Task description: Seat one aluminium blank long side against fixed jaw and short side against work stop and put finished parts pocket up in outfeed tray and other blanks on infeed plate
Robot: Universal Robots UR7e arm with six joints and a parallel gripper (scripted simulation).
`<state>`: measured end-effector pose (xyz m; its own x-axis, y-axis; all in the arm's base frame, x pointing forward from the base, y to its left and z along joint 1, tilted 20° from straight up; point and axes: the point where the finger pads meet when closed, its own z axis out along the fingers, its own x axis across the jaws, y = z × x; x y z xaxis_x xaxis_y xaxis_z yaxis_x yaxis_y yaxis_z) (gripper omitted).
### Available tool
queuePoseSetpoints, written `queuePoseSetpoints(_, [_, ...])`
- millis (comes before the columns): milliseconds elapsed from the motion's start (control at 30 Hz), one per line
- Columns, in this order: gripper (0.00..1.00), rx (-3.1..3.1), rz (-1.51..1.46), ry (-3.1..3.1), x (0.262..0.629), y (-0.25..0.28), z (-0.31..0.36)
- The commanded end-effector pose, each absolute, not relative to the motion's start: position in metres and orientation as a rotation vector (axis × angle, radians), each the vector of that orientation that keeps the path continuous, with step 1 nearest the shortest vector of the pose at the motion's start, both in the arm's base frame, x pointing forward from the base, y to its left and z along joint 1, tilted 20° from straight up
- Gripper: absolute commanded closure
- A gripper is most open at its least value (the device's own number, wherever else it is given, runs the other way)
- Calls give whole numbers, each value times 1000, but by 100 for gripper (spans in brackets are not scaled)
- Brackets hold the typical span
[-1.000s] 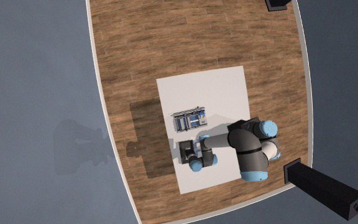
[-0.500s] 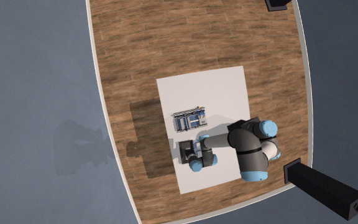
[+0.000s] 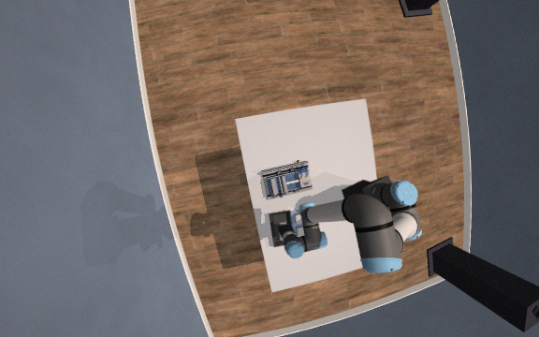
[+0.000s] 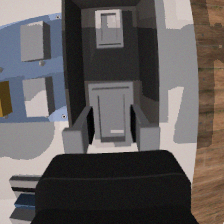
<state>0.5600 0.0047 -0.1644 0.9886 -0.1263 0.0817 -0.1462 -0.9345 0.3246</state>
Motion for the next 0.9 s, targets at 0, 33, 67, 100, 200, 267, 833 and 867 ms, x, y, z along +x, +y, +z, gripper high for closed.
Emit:
queuePoseSetpoints(0, [100,2797,87,-197,561,4,-165])
queuePoseSetpoints(33, [100,2797,87,-197,561,4,-166])
queuePoseSetpoints(67, [100,2797,87,-197,561,4,-167])
queuePoseSetpoints(100, [100,2797,87,-197,561,3,-168])
queuePoseSetpoints(200, [100,2797,87,-197,561,2,-171])
queuePoseSetpoints(267, [100,2797,87,-197,561,2,-173])
queuePoseSetpoints(833, [100,2797,87,-197,562,-7,-197])
queuePoseSetpoints(867, [100,2797,87,-197,562,-7,-199])
